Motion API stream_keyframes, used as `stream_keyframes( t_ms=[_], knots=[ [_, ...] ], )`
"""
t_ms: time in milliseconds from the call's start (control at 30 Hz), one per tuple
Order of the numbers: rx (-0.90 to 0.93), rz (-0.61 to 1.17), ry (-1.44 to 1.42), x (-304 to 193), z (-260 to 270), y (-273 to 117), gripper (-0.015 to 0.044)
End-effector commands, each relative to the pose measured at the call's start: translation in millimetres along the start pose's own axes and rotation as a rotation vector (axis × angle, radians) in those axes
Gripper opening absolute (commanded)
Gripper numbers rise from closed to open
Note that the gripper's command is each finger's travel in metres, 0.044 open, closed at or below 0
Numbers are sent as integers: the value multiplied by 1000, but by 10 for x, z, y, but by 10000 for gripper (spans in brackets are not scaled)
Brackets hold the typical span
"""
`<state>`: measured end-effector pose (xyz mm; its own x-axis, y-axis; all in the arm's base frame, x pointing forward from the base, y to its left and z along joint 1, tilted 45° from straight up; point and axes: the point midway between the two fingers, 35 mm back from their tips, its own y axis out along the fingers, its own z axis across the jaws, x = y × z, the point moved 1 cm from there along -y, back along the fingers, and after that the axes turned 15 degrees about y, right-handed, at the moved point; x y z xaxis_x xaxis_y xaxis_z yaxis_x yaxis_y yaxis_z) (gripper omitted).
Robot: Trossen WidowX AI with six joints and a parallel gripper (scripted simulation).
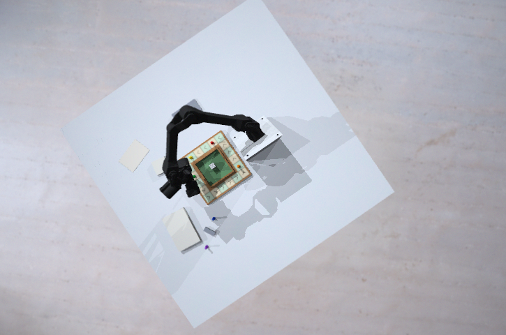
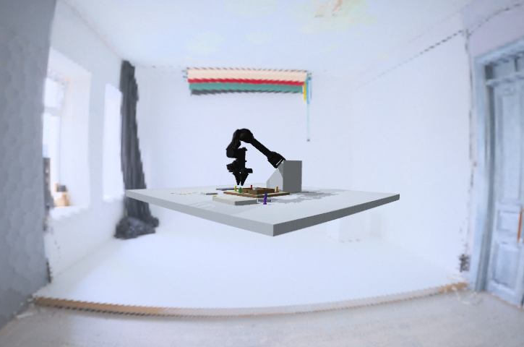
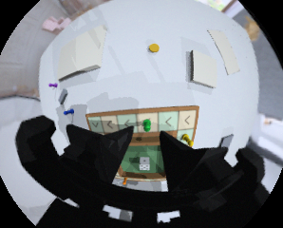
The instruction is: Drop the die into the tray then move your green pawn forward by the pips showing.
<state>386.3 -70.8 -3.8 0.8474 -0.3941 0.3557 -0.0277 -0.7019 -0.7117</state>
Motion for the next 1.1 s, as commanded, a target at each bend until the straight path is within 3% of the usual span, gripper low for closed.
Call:
stream_keyframes(
  t_ms=[0, 600, 800, 1067],
  knots=[
    [-9, 6, -11, -30, -8, 95, 200],
    [-11, 5, -11, -33, -18, 365, 200],
    [-11, 5, -11, -33, -18, 365, 43],
    [-11, 5, -11, -33, -18, 365, 0]
  ],
)
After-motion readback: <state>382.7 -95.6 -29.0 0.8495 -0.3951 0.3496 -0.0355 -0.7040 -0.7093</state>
